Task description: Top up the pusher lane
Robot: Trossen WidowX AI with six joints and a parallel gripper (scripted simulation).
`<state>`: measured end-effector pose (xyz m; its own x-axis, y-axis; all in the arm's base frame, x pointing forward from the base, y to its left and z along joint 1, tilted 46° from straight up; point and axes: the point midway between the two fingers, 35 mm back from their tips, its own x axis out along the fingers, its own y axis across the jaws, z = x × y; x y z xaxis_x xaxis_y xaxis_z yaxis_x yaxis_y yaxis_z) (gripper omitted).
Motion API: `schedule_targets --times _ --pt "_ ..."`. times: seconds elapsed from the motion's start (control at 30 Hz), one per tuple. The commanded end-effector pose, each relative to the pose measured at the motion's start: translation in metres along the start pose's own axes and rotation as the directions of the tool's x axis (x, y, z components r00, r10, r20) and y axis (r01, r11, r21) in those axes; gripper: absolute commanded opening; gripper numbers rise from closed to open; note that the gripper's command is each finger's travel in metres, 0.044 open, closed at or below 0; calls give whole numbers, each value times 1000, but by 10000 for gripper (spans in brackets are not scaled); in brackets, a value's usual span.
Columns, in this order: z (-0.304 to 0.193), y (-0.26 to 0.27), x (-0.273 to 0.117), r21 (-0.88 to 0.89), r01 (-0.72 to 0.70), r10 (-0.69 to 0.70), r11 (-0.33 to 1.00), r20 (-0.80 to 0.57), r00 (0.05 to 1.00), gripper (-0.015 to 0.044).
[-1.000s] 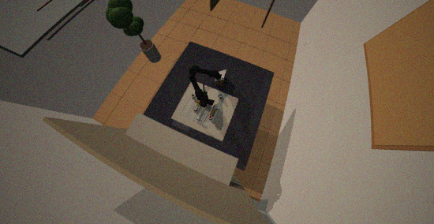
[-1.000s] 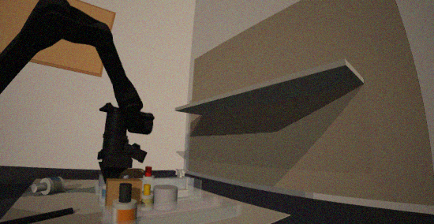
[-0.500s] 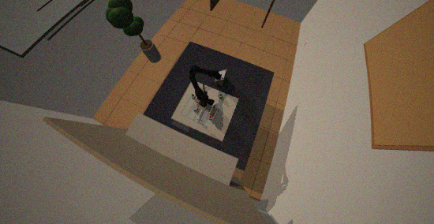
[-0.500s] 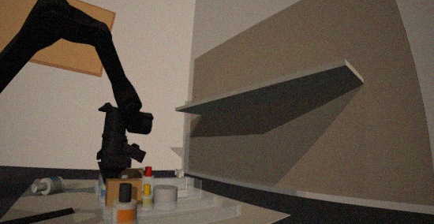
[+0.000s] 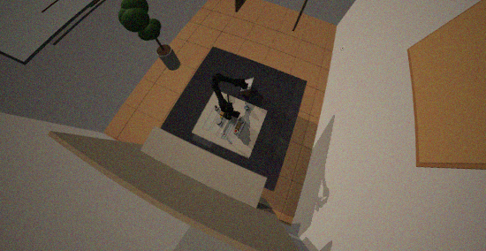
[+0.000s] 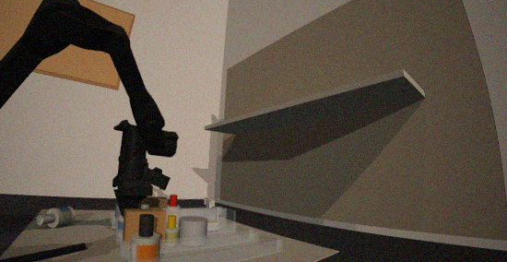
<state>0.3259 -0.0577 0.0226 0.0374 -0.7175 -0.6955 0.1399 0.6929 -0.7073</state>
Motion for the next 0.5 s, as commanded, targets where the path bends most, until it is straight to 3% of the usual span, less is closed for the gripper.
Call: schedule_targets --times 0.0,0.33,0.47 --pt "-1 0 0 4 3 -3 1000 2 1000 0" --pt "0 0 0 4 3 -3 1000 2 1000 263" --pt "0 0 -1 4 3 -3 1000 2 1000 280"
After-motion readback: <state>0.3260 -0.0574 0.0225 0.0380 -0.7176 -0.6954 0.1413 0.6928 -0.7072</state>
